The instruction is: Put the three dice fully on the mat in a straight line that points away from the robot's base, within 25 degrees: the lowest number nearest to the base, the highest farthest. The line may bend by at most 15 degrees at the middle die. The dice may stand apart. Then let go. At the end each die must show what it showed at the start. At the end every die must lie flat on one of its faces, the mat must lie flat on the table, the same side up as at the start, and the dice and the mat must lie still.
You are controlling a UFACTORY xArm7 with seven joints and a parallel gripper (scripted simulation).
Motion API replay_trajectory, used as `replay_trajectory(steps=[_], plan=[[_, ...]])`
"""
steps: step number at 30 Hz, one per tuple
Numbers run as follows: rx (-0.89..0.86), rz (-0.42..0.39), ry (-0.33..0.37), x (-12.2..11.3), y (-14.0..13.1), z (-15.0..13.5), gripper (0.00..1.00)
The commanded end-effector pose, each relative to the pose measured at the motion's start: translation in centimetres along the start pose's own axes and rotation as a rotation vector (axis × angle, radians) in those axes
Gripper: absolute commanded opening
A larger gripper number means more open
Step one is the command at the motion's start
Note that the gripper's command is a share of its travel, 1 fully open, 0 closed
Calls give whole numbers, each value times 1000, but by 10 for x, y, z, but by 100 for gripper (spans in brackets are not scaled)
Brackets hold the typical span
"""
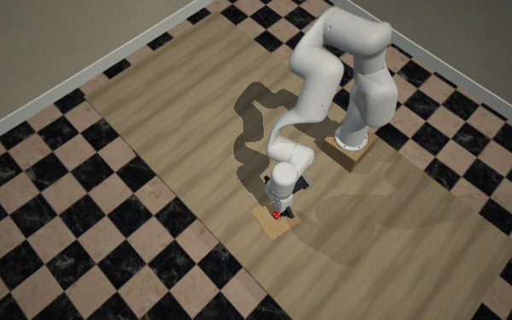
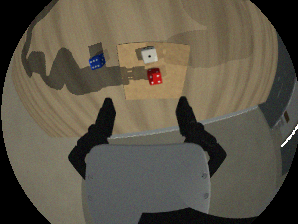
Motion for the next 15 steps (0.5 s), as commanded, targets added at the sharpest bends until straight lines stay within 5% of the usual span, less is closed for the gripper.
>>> replay_trajectory(steps=[1, 15], plan=[[143, -7, 7, 0, 3, -9, 100], [659, -6, 6, 5, 21, -43, 100]])
Point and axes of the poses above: the point where the finger pads meet when closed, its own x axis out along the fingers, its own z axis across the jaws, y = z × x, the point moved 3 cm from there along -x, back along the fingers, and after that the axes turned 8 degrees about -x, right-handed, at the moved point
